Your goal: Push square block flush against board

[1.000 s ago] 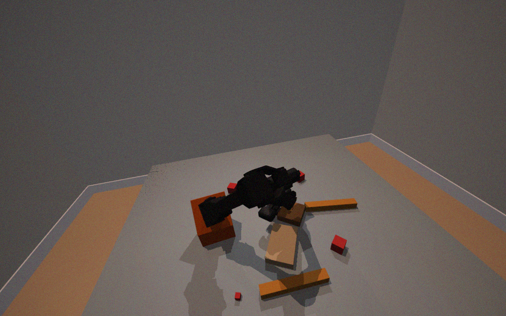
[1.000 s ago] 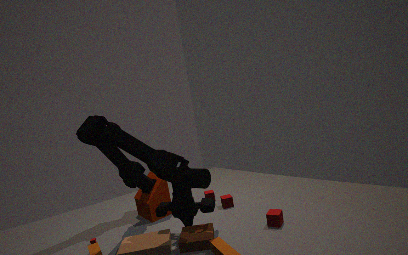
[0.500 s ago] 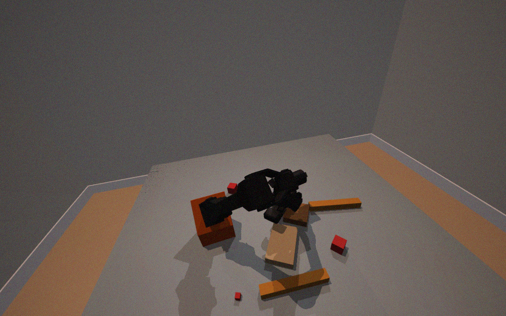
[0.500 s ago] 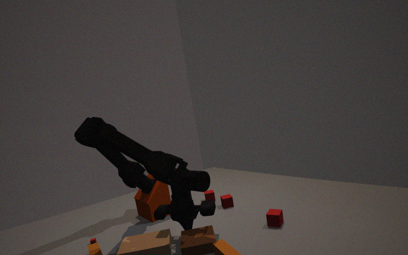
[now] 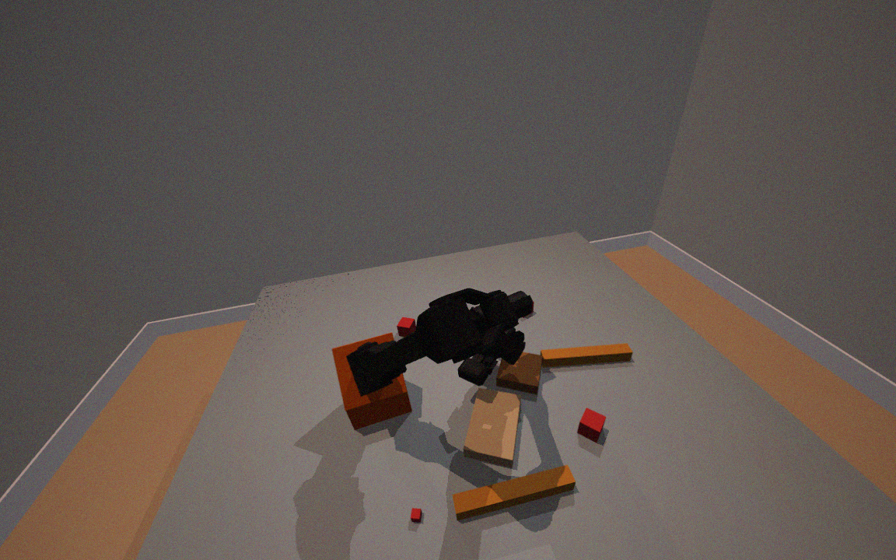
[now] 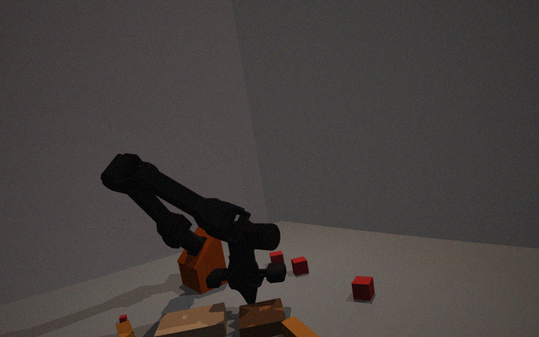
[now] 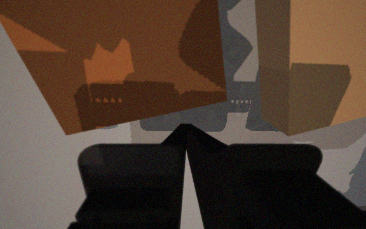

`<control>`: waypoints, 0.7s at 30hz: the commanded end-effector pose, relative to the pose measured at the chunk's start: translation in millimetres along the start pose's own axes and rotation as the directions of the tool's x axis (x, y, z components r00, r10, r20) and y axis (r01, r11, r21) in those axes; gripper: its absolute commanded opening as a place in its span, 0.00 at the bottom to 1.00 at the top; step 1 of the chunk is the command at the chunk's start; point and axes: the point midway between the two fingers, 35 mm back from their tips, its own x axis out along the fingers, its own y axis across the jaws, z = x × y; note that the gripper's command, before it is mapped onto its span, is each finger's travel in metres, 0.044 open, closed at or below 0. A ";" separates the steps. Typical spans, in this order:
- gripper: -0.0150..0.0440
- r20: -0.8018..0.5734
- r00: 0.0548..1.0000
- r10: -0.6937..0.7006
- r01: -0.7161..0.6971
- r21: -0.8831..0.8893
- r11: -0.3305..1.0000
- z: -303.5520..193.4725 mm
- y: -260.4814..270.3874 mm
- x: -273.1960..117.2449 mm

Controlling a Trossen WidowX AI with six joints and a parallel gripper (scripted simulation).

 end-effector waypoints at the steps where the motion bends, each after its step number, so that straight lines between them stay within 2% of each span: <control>1: 0.25 0.000 1.000 -0.001 0.001 0.003 1.000 -7.0 -0.2 0.2; 19: 0.25 0.003 1.000 -0.004 0.004 0.003 1.000 -36.2 -2.7 1.0; 21: 0.25 0.004 1.000 -0.003 0.003 -0.001 1.000 -31.2 -1.1 -8.1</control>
